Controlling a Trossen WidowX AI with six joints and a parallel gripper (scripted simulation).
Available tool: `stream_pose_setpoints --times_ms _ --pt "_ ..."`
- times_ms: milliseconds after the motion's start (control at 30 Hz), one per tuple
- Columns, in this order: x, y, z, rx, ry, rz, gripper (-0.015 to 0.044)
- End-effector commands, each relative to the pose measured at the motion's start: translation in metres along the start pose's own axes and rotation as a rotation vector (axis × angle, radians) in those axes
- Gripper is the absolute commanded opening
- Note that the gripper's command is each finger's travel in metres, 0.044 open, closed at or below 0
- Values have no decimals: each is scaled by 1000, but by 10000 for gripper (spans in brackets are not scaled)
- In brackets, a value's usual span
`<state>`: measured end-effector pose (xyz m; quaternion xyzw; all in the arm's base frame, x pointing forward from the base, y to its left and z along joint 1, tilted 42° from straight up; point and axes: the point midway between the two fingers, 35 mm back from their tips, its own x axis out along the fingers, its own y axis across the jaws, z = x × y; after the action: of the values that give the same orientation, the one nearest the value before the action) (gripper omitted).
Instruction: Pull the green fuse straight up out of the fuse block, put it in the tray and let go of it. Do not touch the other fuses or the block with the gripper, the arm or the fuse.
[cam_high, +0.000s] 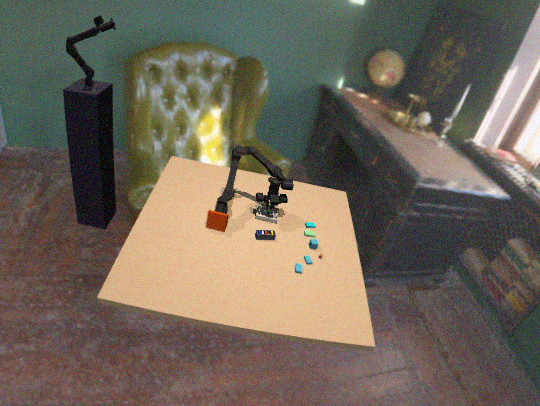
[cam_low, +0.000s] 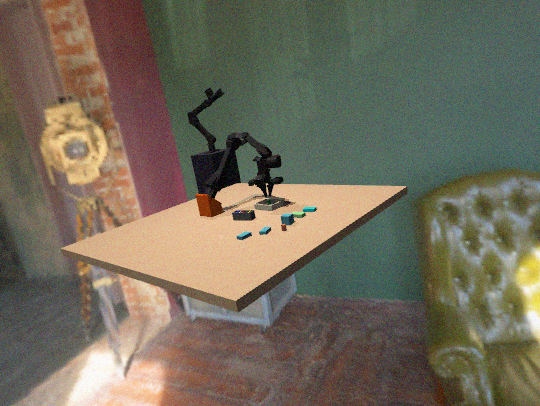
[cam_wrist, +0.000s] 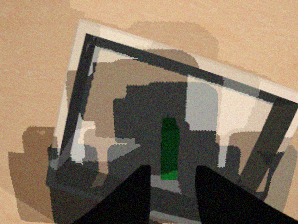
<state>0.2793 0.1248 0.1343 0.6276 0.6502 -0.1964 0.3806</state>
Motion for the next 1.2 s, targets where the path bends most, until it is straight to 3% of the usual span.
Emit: stream_pose_setpoints --times_ms 0,200,333,1167 --pt "0 0 0 -1 0 0 184" --pt "-3 0 0 -1 -1 -1 330" --pt "-37 -1 1 6 -5 -4 330" --pt "-36 -1 2 11 -10 -5 330"
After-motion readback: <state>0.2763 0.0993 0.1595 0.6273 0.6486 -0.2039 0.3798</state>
